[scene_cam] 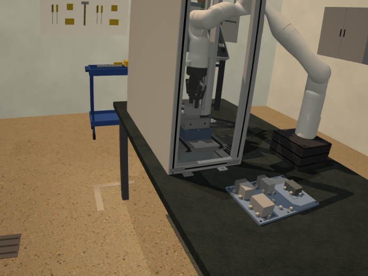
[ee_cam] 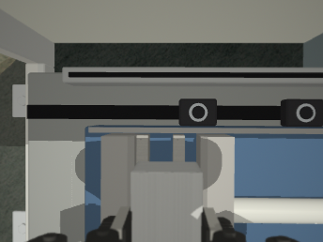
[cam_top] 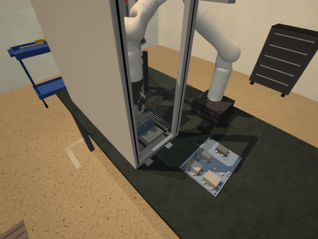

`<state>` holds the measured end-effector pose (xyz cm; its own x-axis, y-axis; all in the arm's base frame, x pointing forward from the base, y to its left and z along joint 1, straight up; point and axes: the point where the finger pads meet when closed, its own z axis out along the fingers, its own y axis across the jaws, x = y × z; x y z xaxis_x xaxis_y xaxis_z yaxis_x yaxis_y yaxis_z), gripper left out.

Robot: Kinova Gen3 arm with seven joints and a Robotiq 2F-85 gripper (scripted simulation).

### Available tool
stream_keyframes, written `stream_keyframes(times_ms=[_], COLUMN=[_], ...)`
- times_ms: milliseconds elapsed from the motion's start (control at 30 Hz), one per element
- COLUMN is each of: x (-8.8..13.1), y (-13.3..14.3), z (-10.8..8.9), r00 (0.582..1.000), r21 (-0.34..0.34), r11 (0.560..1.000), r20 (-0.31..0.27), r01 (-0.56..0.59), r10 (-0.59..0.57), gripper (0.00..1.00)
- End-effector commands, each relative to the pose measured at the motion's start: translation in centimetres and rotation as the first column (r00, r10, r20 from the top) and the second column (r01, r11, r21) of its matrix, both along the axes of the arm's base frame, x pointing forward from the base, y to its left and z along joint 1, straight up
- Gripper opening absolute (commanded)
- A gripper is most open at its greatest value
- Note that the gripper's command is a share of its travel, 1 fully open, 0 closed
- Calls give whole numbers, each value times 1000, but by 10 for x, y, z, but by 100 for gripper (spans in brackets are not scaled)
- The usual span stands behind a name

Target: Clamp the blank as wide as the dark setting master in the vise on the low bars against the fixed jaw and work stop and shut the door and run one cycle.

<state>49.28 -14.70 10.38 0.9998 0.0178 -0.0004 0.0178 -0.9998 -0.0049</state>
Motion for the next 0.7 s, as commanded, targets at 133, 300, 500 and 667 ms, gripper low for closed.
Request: stream_keyframes(times_ms=[133, 300, 500, 667], x=[0, 0, 0, 0], y=[0, 0, 0, 0], z=[0, -2, -2, -2], r00=[1000, 1000, 1000, 1000], r21=[-1, -1, -1, -1], r11=[1000, 1000, 1000, 1000], r20=[2, 2, 2, 2], r01=[0, 0, 0, 0], r10=[0, 0, 0, 0], gripper=[10, 10, 10, 10])
